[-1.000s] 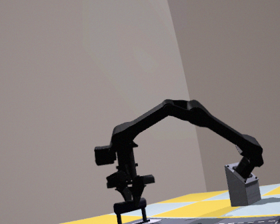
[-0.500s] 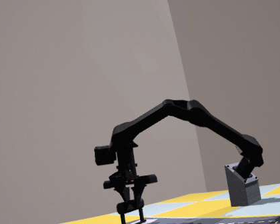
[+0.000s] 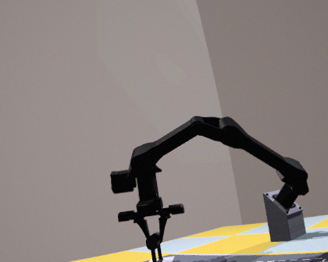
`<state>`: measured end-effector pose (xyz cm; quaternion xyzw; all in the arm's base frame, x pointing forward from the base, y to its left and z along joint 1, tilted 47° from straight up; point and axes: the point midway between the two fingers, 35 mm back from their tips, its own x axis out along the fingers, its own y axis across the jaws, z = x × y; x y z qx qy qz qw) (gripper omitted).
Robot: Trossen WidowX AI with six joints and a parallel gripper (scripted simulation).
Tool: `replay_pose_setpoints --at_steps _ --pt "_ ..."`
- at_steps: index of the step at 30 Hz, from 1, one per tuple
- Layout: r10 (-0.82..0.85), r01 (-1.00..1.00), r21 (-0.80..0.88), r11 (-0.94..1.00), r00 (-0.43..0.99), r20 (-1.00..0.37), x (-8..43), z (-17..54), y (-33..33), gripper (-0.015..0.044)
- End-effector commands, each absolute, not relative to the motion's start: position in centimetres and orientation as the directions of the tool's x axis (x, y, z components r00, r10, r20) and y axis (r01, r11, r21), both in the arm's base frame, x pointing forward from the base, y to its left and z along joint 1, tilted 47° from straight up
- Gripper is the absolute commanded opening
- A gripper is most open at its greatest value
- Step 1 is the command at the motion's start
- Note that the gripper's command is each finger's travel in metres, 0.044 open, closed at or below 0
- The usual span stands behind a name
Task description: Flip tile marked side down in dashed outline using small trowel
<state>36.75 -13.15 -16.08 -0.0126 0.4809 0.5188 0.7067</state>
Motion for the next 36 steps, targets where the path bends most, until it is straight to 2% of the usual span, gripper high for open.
replay_pose_setpoints --at_steps 1,10,17,22,23,36 --pt "0.722 -0.83 0.402 0.387 0.001 -0.692 36.8 -16.08 -13.11 0.013" --pt "0.722 -0.945 0.235 0.226 0.001 -0.692 36.81 -16.09 -13.11 0.013" --pt "0.722 -0.952 0.221 0.214 0.001 -0.692 36.81 -16.09 -13.11 0.013" --pt "0.722 -0.952 0.221 0.214 0.001 -0.692 36.81 -16.09 -13.11 0.0261" --pt "0.722 -0.952 0.221 0.214 0.001 -0.692 36.81 -16.09 -13.11 0.027" --pt "0.722 -0.952 0.221 0.214 0.001 -0.692 36.81 -16.09 -13.11 0.027"
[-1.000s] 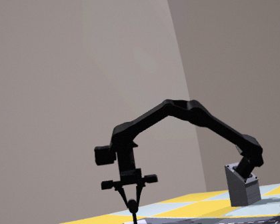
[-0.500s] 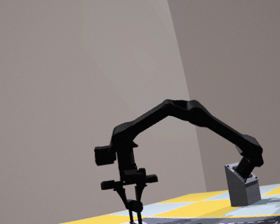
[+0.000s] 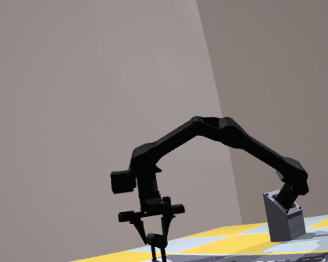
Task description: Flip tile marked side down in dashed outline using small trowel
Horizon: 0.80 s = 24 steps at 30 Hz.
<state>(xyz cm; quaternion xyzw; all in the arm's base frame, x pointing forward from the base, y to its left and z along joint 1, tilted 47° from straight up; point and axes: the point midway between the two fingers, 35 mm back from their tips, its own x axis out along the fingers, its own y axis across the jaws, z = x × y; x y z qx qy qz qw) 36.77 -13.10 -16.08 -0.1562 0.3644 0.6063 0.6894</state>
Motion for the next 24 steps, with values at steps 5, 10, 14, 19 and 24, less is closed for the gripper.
replay_pose_setpoints --at_steps 5,10,14,19,24 --pt "0.722 -0.952 0.221 0.214 0.001 -0.692 36.8 -16.1 -13.1 0.027" --pt "0.722 -0.951 0.222 0.213 0.0 -0.692 36.5 -13.0 -16.1 0.027" --pt "0.722 -0.951 0.222 0.213 0.0 -0.692 36.5 -12.8 -16.3 0.027" --pt "0.721 -0.95 0.215 0.227 0.016 -0.692 36.6 -12.5 -16.8 0.03" --pt "0.721 -0.949 0.216 0.23 0.017 -0.693 36.6 -12.1 -17.2 0.03"
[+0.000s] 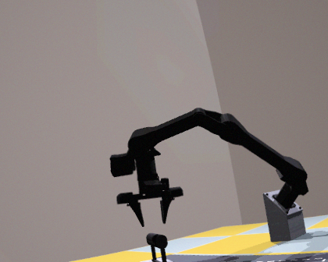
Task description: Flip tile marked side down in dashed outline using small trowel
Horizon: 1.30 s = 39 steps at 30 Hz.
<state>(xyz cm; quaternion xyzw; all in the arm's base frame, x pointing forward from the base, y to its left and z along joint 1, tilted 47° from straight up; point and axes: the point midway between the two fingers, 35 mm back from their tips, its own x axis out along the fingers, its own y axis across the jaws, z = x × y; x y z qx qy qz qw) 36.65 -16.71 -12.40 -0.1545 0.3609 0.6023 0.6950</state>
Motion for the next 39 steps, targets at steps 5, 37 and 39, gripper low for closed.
replay_pose_setpoints --at_steps 5,37,39 --pt "0.702 -0.906 0.27 0.327 0.042 -0.711 36.8 -12.7 -17.3 0.03" --pt "0.526 -0.084 0.525 0.847 0.285 -0.802 37.3 -16.0 -17.8 0.03" --pt "0.514 -0.02 0.534 0.845 0.301 -0.803 37.3 -16.1 -17.7 0.03"
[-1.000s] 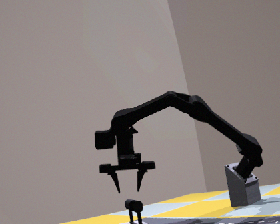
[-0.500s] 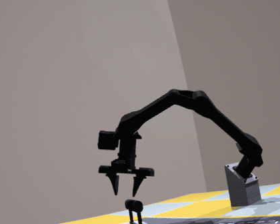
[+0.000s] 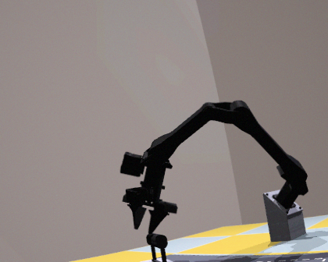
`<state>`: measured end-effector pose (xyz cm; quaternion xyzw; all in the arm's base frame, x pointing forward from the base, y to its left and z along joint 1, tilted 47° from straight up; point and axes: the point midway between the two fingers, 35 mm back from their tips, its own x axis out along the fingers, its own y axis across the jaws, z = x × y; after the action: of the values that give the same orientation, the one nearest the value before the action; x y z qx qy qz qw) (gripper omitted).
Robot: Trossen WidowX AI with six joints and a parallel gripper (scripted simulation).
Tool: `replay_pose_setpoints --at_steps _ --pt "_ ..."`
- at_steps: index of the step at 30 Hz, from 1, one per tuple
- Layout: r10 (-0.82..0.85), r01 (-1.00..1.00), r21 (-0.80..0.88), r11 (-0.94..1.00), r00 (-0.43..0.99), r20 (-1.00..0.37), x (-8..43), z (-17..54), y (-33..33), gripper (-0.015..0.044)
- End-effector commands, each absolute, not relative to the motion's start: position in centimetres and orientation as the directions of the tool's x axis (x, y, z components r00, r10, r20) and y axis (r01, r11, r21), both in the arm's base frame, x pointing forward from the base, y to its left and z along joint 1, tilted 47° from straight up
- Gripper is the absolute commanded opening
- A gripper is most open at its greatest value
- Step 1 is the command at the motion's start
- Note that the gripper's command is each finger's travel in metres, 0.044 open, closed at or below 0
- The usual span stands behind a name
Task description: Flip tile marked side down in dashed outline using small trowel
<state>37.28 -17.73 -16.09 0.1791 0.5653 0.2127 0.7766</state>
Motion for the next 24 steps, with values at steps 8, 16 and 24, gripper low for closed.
replay_pose_setpoints --at_steps 8,16,24 --pt "0.47 0.233 0.569 0.789 0.366 -0.803 37.3 -16.3 -17.6 0.03" --pt "0.425 0.459 0.592 0.663 0.42 -0.802 36.7 -16.5 -17.4 0.03" --pt "0.389 0.641 0.606 0.471 0.466 -0.795 35.8 -16.6 -16.8 0.03"
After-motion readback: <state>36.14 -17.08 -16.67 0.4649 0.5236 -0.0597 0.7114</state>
